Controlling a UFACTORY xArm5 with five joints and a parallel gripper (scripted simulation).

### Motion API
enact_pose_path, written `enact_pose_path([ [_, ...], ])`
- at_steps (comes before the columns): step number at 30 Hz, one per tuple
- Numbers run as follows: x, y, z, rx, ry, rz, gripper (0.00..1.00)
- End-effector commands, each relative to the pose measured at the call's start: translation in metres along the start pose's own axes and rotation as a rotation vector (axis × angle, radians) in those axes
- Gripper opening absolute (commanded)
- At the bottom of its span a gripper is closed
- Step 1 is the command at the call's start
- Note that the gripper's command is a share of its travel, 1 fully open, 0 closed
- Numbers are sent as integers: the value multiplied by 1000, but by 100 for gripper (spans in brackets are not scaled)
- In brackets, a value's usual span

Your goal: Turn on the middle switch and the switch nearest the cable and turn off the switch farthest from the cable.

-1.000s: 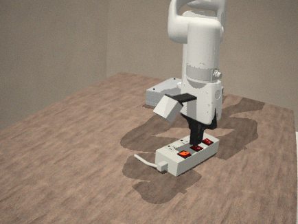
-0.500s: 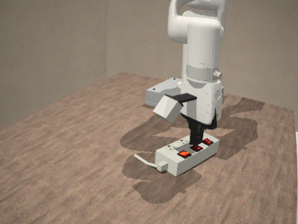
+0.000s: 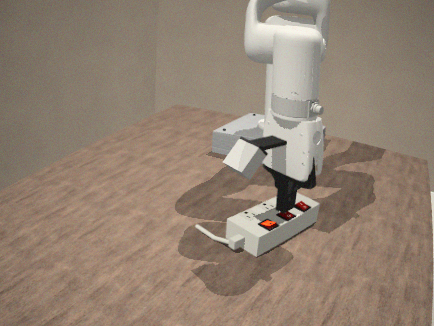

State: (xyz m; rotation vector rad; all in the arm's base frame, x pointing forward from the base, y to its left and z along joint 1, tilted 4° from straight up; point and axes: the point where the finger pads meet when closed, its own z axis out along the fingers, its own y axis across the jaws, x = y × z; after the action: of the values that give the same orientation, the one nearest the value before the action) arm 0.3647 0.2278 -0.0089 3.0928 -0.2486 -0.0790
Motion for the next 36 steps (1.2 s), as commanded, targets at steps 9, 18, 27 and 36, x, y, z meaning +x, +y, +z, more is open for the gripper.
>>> enact_pose_path([
  [9,0,-2,2,2,3,0,0],
  [18,0,-2,6,2,3,0,0],
  [27,0,-2,7,2,3,0,0],
  [36,0,-2,7,2,3,0,0],
])
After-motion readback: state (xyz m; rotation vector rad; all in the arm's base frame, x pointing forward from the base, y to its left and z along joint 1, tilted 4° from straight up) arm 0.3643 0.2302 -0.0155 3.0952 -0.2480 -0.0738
